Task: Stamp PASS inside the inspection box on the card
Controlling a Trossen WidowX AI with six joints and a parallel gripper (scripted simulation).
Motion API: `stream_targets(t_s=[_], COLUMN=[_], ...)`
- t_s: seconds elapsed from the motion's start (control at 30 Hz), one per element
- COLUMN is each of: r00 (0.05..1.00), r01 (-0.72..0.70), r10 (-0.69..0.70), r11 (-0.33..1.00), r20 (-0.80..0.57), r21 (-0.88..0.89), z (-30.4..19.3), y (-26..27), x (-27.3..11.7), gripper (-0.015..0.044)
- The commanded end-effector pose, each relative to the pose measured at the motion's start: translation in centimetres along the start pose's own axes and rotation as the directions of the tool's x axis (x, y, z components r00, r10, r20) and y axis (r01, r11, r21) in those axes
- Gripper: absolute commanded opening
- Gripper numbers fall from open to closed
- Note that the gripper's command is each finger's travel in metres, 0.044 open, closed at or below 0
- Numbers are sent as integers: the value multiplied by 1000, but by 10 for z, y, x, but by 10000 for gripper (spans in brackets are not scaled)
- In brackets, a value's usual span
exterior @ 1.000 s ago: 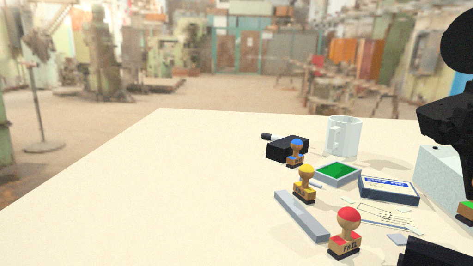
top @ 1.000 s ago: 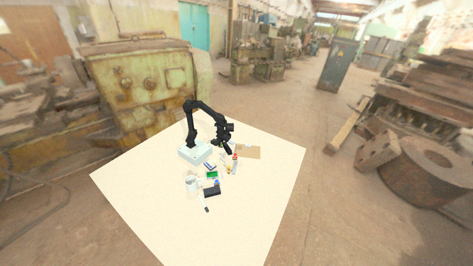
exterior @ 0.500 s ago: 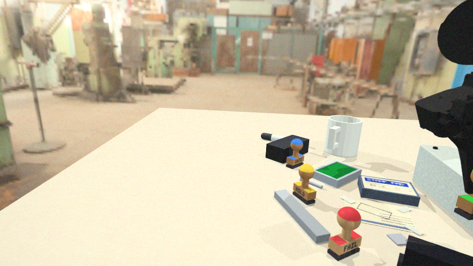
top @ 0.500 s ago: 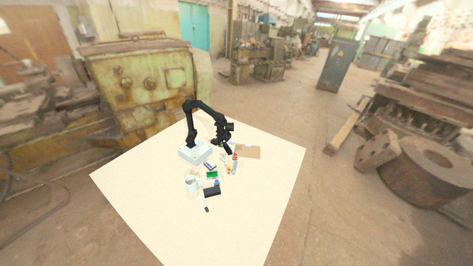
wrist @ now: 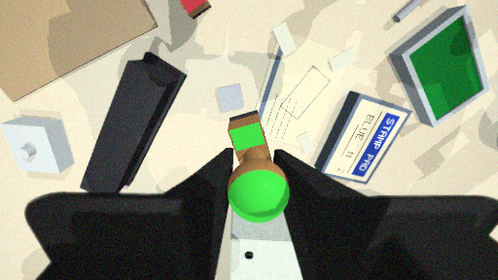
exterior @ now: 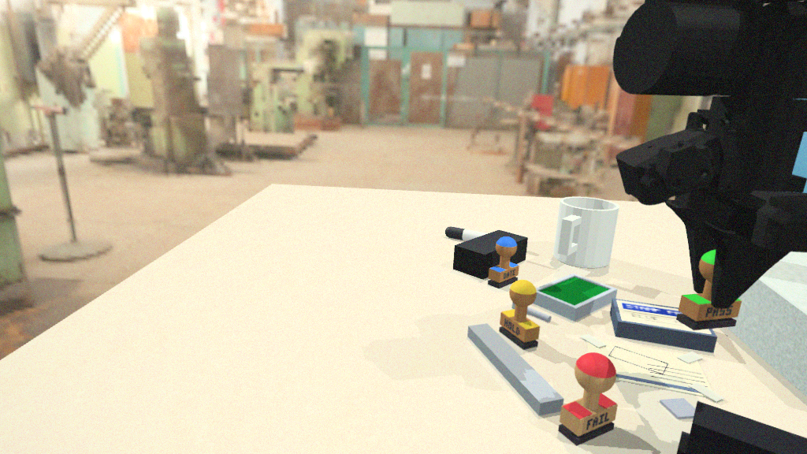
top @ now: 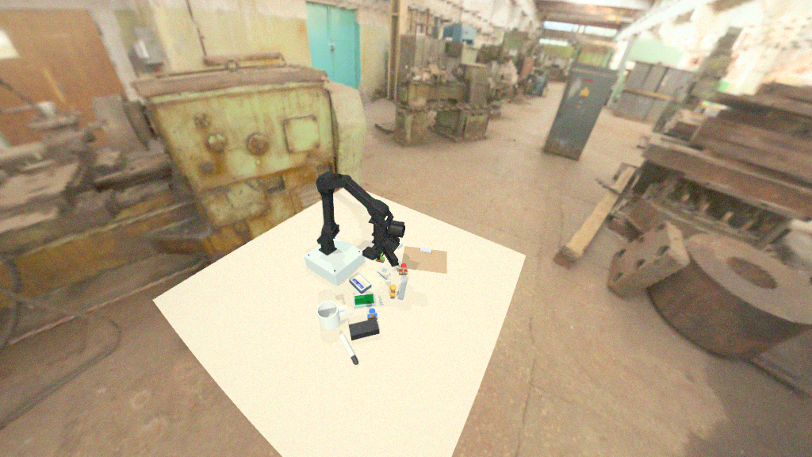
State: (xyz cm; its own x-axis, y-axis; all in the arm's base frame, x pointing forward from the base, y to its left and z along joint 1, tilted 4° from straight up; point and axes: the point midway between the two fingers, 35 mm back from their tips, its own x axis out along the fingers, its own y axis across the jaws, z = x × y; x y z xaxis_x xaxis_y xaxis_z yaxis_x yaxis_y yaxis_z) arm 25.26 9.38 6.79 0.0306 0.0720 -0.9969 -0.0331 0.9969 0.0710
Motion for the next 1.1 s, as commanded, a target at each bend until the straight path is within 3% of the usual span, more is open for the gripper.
stream_targets(t_s=[0.0, 1.07], r00=[1000, 1000], r01=[0, 10], r10=[0, -10], r11=[1000, 1000], r20=[-5, -3], r21=[-1, -1], z=[10, 50], y=[-13, -177], x=[0, -1], gripper=[0, 0])
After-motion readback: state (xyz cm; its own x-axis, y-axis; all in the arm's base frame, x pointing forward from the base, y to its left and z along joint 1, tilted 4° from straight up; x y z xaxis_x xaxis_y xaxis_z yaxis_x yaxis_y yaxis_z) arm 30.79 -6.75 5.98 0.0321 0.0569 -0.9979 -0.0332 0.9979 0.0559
